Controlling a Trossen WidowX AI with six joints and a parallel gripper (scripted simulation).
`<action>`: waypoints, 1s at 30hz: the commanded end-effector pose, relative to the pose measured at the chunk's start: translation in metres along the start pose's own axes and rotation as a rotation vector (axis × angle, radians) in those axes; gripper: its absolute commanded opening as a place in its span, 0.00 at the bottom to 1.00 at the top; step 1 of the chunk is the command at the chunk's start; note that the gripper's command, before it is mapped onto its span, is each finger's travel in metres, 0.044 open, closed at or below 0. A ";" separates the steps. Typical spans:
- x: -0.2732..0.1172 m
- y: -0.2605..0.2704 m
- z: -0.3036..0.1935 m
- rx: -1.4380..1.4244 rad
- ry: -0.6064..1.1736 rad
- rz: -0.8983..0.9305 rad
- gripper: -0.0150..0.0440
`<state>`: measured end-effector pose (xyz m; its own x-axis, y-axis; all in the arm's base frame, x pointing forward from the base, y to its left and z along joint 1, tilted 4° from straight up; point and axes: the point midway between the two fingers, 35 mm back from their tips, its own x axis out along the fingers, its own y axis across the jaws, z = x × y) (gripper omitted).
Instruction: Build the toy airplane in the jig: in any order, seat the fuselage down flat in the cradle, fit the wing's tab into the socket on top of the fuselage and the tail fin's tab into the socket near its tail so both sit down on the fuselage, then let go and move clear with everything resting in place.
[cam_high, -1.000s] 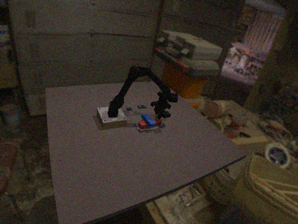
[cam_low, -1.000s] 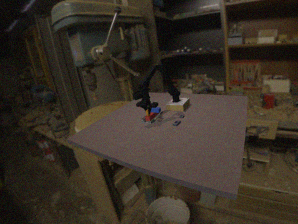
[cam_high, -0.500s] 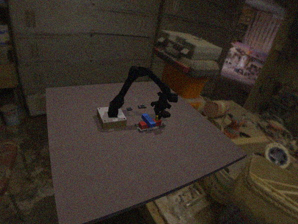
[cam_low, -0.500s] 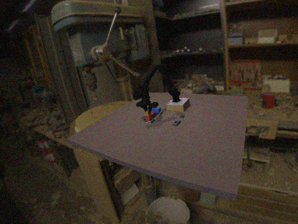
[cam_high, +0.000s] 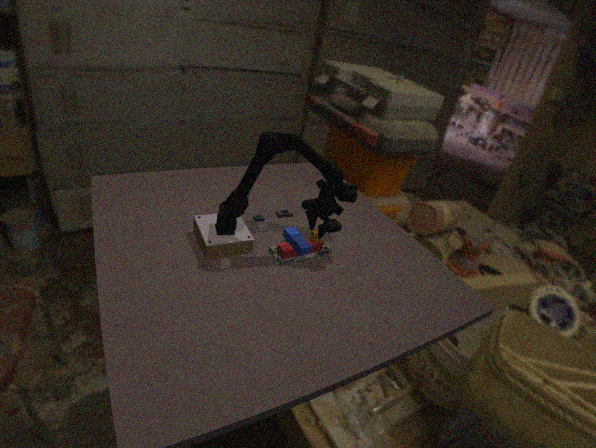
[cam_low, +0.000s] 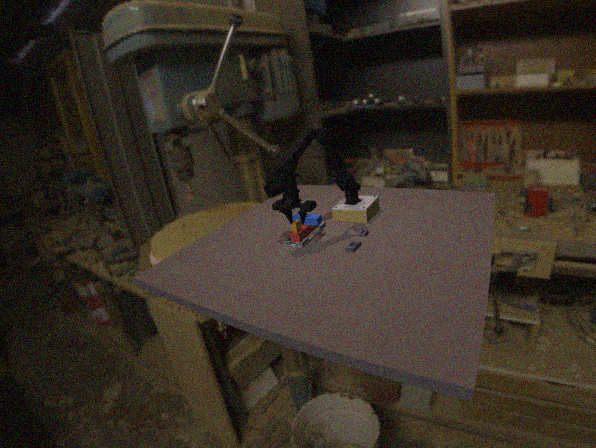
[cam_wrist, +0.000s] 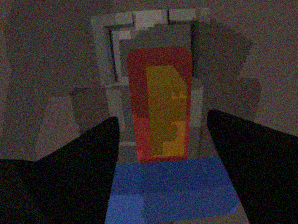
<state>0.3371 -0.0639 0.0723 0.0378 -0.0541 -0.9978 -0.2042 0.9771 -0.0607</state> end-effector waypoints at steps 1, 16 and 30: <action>-0.053 -0.002 0.003 0.001 -0.031 -0.008 0.69; -0.075 -0.003 0.002 0.000 -0.032 -0.006 0.69; -0.075 -0.004 0.002 0.000 -0.032 -0.007 0.69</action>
<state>0.3375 -0.0643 0.1471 0.0713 -0.0598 -0.9957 -0.2004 0.9770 -0.0731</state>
